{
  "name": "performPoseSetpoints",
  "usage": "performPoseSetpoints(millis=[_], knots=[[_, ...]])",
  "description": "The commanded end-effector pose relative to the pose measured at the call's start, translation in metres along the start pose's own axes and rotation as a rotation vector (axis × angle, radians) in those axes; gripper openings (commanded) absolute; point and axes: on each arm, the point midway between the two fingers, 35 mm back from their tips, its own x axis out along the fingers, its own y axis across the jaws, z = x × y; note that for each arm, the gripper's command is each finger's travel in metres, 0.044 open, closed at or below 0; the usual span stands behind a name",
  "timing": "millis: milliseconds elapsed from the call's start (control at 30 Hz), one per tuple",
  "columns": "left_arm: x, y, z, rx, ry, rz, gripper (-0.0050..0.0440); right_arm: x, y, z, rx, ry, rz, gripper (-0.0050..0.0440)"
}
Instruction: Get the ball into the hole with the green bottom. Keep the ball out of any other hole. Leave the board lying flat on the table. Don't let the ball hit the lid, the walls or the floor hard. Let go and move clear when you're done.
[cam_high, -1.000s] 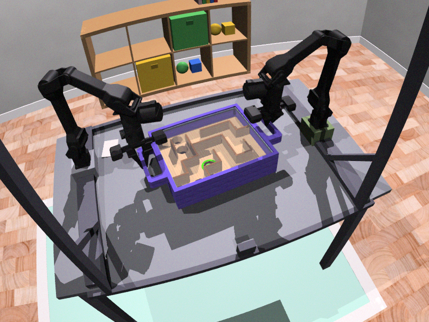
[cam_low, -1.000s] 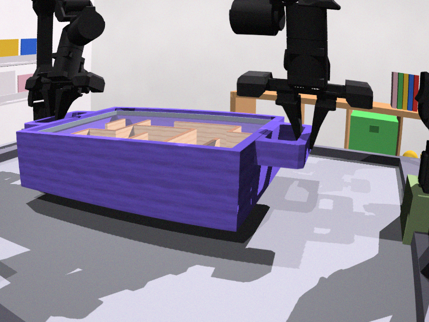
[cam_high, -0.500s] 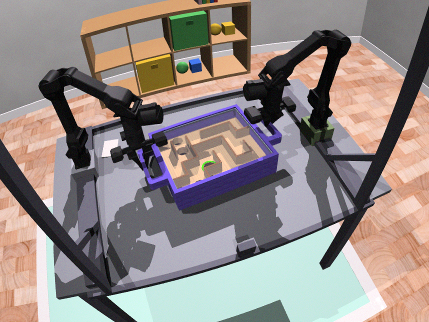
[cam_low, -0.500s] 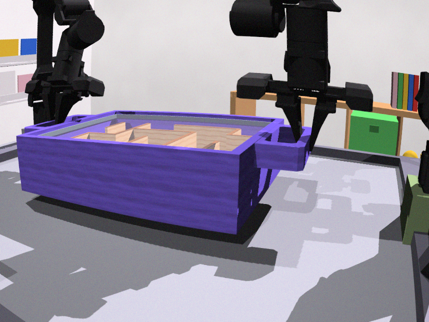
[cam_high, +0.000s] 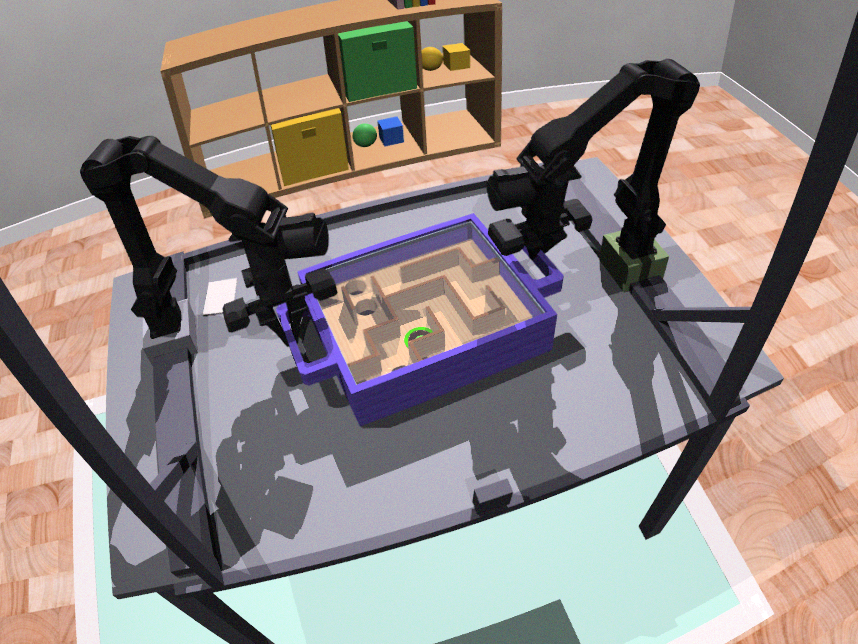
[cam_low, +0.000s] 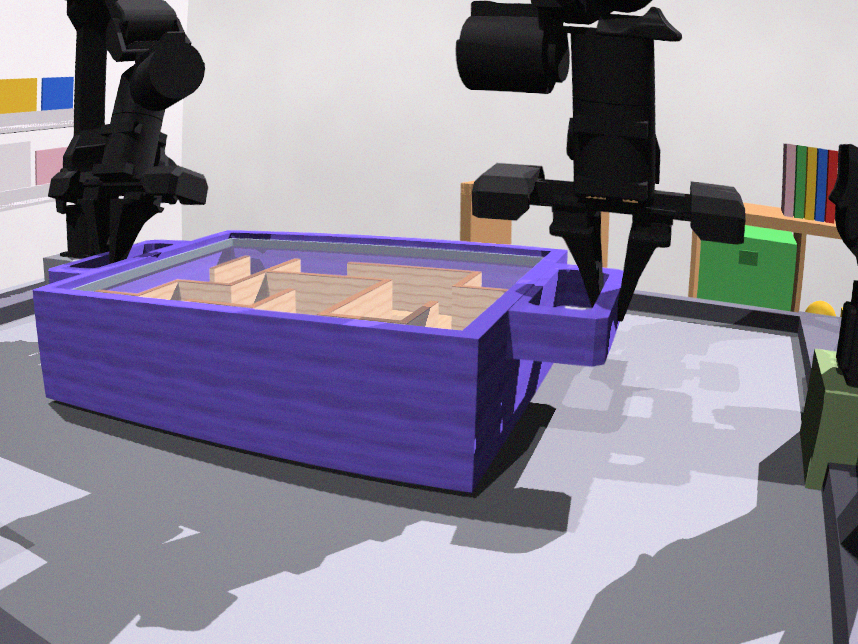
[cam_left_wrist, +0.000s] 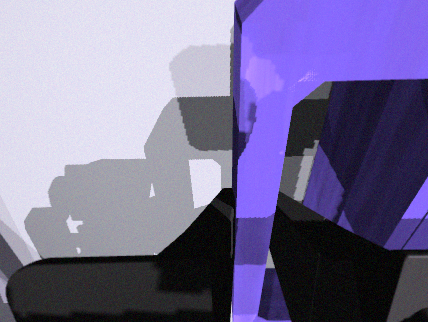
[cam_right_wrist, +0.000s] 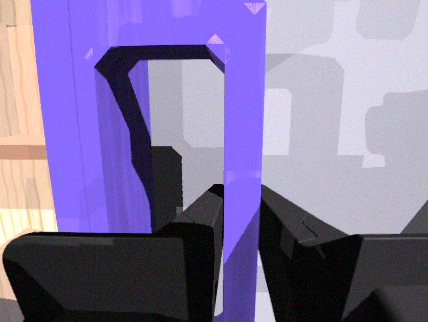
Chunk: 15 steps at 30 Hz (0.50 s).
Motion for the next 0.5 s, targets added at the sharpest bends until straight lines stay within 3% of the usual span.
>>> performPoseSetpoints(millis=[0,133,167,467], knots=[[-0.0083,-0.0008,-0.01,0.014,0.031,-0.018,-0.005,-0.0019,0.0013,0.0019,0.006,-0.02,0.016,-0.005],[-0.013,-0.0025,-0.0126,0.017,0.041,-0.028,-0.005,-0.0099,0.007,0.005,0.006,-0.02,0.039,-0.005],[-0.0129,-0.0024,-0.0125,0.017,0.04,-0.028,0.0161,-0.01,0.007,0.005,0.006,-0.02,0.04,-0.005],[-0.0067,0.0013,-0.0067,0.009,0.024,-0.008,0.0161,-0.01,0.007,0.005,0.007,-0.02,0.04,-0.005]])
